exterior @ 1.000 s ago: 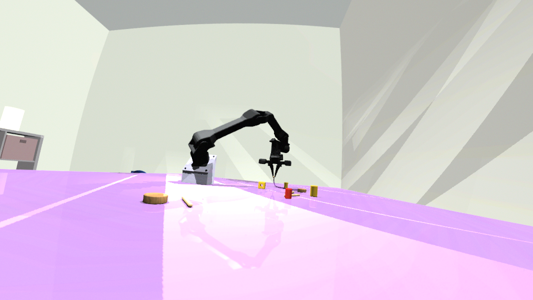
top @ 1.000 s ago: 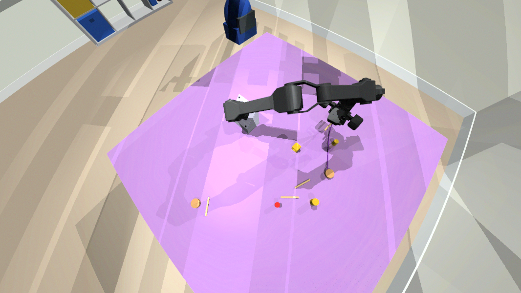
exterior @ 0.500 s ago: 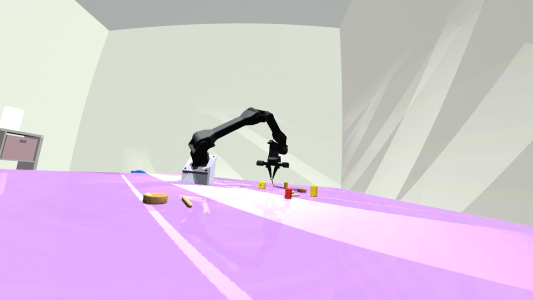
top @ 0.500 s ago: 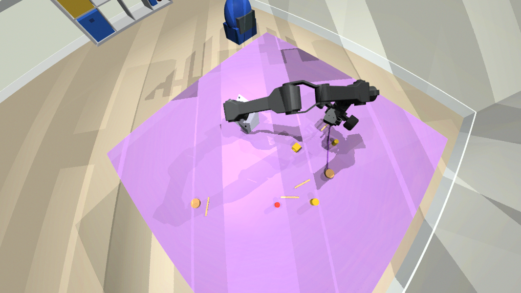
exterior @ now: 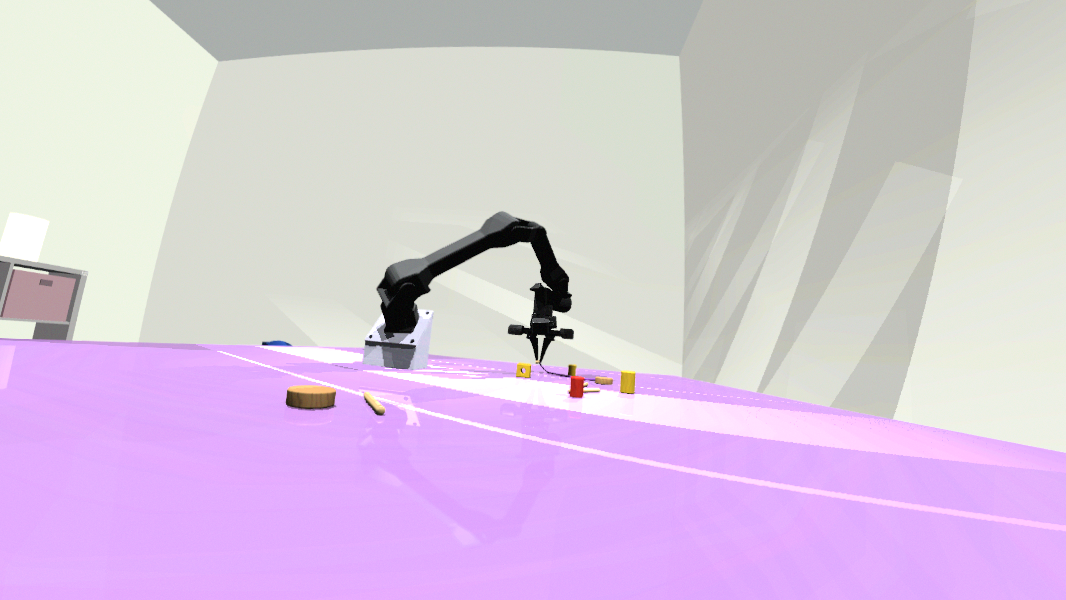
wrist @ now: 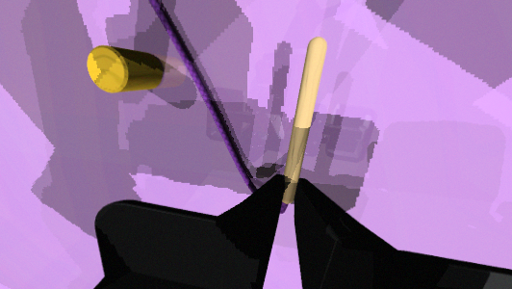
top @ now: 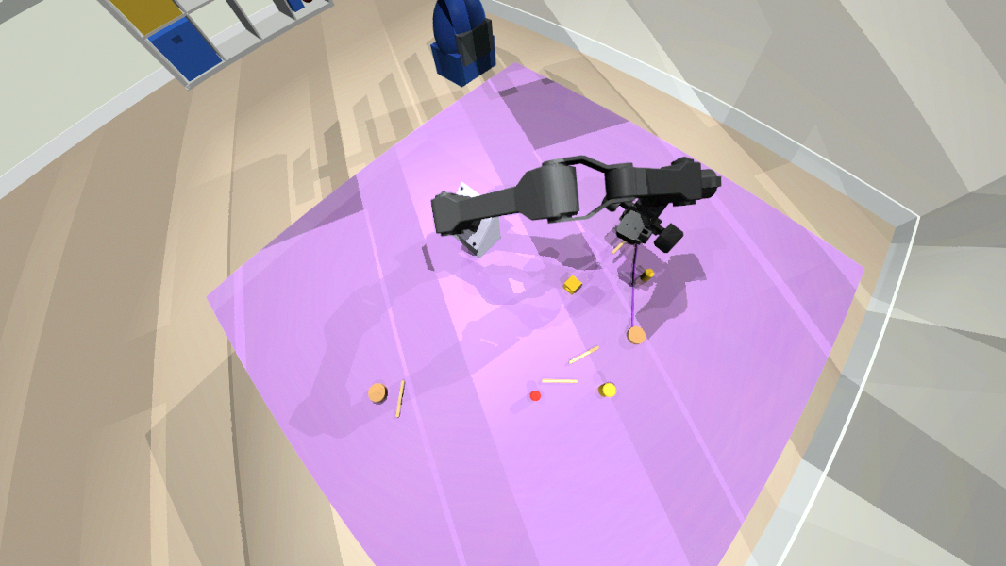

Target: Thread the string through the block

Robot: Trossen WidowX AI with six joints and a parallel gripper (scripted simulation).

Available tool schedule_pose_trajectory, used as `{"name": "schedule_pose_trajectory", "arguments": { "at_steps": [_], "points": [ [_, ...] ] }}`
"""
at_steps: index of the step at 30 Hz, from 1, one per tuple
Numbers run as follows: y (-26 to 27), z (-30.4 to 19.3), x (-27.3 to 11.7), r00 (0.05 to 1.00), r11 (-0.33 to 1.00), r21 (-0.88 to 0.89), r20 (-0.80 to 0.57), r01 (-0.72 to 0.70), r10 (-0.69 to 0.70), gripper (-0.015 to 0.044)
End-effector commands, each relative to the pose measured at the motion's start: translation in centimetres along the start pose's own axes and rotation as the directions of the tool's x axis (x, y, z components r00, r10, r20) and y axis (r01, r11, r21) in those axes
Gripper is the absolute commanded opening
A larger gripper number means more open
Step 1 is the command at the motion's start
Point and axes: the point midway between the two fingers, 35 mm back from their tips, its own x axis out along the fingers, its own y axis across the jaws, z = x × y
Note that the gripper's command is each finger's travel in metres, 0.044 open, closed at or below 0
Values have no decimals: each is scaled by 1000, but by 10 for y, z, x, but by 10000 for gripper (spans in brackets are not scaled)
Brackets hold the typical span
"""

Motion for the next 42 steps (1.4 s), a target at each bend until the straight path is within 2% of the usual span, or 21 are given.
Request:
{"name": "schedule_pose_trajectory", "arguments": {
  "at_steps": [1, 42],
  "points": [
    [-4, 3, 4, 1000, 1000, -6, 3, 1, -1, 0],
    [-14, 37, 15, 1000, 1000, -8, 3, 2, -2, 0]
  ]
}}
